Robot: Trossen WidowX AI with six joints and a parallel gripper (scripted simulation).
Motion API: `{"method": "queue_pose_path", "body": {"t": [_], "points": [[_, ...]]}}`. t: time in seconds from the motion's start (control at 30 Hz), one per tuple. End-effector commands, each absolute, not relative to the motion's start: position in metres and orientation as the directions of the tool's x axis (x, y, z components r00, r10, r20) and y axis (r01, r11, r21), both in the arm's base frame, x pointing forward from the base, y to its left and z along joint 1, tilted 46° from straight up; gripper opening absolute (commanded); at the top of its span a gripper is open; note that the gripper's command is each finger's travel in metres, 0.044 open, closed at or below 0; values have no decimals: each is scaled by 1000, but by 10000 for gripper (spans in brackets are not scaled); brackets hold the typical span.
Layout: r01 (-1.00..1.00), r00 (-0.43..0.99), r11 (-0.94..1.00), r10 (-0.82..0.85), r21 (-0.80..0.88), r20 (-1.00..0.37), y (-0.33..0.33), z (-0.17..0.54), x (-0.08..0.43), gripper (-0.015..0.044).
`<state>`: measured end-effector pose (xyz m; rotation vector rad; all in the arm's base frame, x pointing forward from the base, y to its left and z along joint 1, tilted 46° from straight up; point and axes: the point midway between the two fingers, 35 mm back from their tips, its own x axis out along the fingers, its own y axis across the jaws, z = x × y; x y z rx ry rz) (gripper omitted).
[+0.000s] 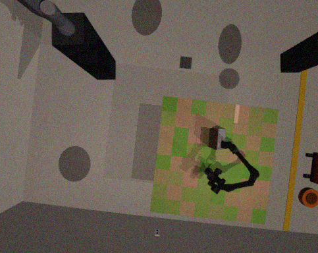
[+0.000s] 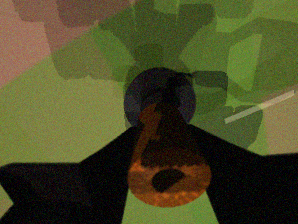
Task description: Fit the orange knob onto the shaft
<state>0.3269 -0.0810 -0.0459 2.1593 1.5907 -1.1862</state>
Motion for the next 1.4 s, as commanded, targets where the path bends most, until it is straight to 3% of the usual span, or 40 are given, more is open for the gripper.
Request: {"method": "queue_pose_path", "body": {"t": [0.0, 0.37, 0.97, 1.37], "points": [[872, 101, -402, 706, -280, -701, -84, -45, 327, 0], [753, 100, -515, 705, -410, -702, -86, -44, 322, 0], [753, 100, -515, 706, -410, -702, -85, -44, 321, 0], [602, 101, -605, 706, -522, -701, -85, -44, 328, 0]]}}
